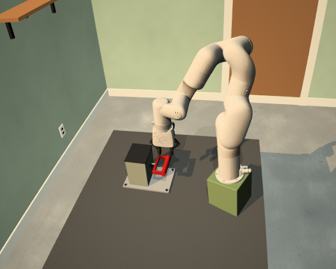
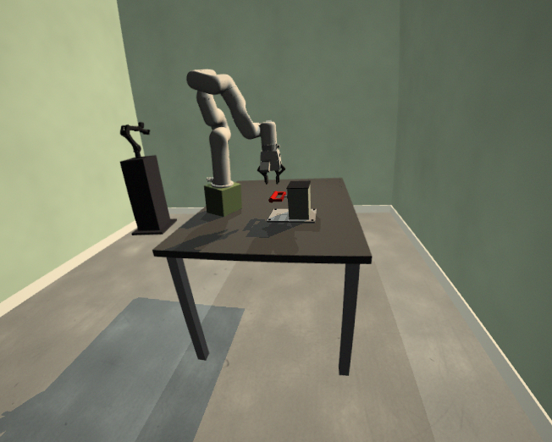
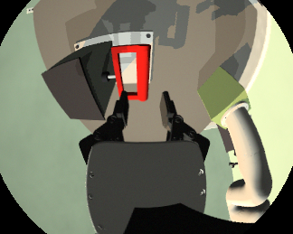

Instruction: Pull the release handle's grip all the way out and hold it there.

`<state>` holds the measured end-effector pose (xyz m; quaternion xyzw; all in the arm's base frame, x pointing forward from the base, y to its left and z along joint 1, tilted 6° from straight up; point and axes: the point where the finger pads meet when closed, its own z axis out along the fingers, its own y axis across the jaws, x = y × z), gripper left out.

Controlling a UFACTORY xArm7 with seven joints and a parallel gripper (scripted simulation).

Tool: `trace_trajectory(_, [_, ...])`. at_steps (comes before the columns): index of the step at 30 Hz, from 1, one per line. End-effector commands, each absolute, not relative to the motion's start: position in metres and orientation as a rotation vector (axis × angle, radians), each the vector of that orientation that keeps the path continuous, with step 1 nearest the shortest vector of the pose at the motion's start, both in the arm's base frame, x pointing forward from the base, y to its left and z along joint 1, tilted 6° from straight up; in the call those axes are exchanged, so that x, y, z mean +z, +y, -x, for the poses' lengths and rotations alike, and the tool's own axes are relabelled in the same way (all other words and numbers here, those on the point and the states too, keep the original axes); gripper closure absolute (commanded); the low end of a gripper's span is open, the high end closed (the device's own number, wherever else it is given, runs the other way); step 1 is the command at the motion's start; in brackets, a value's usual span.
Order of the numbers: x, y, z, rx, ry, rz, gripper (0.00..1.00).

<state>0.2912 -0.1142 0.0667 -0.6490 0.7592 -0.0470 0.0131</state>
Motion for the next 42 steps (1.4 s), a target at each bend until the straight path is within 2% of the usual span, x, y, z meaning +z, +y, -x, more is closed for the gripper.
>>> trace_trajectory(1, [0.068, -0.115, -0.292, -0.151, 2.364, 2.021, 0.47])
trace_trajectory(42, [0.052, -0.115, -0.294, -0.15, 2.364, 2.021, 0.47])
